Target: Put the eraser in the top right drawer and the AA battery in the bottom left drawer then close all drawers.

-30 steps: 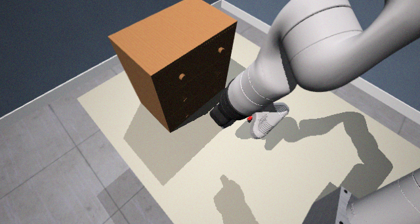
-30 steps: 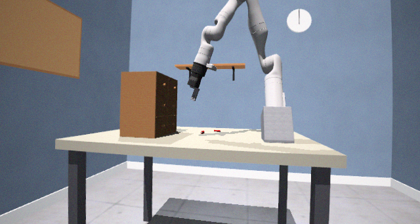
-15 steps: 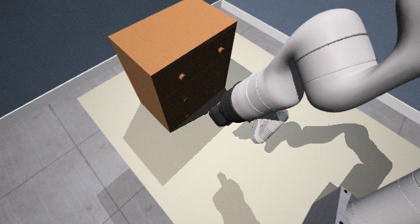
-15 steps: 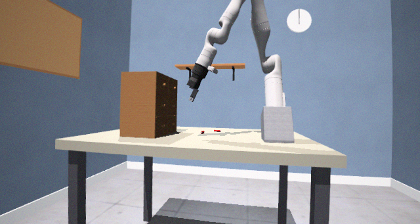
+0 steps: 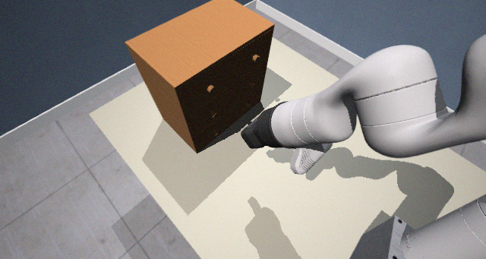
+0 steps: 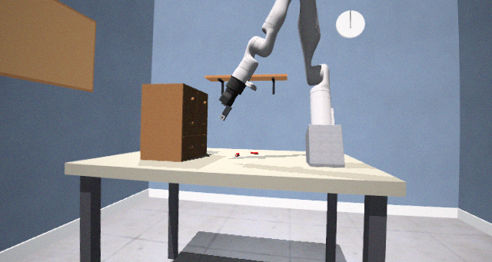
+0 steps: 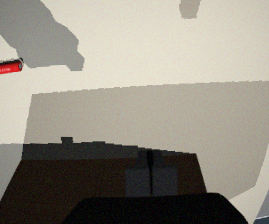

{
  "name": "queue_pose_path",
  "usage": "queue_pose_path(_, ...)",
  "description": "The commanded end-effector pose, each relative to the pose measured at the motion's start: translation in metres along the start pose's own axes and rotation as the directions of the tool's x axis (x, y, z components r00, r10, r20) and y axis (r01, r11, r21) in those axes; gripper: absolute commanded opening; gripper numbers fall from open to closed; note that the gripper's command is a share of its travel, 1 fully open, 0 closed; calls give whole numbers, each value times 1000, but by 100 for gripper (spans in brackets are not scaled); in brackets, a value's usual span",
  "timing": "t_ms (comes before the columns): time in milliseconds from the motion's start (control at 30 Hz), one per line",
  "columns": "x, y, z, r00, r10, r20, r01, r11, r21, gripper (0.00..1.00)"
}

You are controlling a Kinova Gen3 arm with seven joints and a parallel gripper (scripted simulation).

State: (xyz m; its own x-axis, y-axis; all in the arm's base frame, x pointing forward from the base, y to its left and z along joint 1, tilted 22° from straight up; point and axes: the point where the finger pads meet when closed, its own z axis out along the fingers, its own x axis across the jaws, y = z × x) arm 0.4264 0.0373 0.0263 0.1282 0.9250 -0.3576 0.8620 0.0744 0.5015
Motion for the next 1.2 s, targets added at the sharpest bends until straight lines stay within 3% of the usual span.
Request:
queue_pose_path(0, 1, -5, 4, 1000, -5, 8, 5, 1000, -26, 0)
queue_pose_path(1167, 3, -4, 32, 1000, -3, 0, 3, 951, -310, 0)
